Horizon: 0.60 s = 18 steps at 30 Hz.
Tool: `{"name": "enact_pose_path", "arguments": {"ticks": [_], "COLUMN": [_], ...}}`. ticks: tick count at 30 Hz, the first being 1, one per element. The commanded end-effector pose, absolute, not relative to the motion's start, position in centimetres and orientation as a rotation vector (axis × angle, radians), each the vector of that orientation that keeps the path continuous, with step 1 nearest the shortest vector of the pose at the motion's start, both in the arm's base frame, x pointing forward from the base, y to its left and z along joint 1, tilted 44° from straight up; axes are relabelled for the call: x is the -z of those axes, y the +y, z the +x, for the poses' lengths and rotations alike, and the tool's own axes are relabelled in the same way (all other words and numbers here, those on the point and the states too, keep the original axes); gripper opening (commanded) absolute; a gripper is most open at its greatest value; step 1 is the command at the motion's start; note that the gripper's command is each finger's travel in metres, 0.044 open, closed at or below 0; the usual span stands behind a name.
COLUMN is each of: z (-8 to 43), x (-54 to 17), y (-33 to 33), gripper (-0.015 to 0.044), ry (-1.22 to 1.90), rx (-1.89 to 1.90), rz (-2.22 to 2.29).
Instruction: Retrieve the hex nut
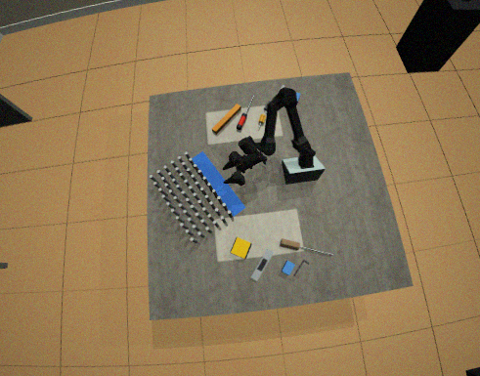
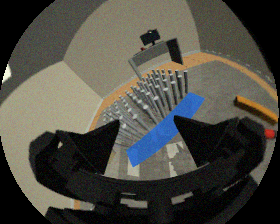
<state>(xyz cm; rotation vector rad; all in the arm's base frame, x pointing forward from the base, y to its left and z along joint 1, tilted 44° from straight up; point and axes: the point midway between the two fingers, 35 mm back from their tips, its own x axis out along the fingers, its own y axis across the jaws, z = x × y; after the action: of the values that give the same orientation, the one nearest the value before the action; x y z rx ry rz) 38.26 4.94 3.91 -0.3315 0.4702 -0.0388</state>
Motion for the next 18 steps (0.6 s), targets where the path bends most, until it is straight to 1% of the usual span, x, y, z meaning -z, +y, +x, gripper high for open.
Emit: {"name": "enact_pose_path", "arguments": {"ticks": [1,7,12,18], "z": [38.8,37.7,33.8,29.4], "x": [-1.7,4.3,8.9,12.8], "y": [8.1,16.5,21.9,25.8], "gripper": [0.044,0.044,0.044,0.044], "ry": [0.559,0.844,1.084,1.331], "rx": [-0.031,-0.153,-0.203,-0.142], "rz": [-0.264,-0.098,0.0,0.072]}}
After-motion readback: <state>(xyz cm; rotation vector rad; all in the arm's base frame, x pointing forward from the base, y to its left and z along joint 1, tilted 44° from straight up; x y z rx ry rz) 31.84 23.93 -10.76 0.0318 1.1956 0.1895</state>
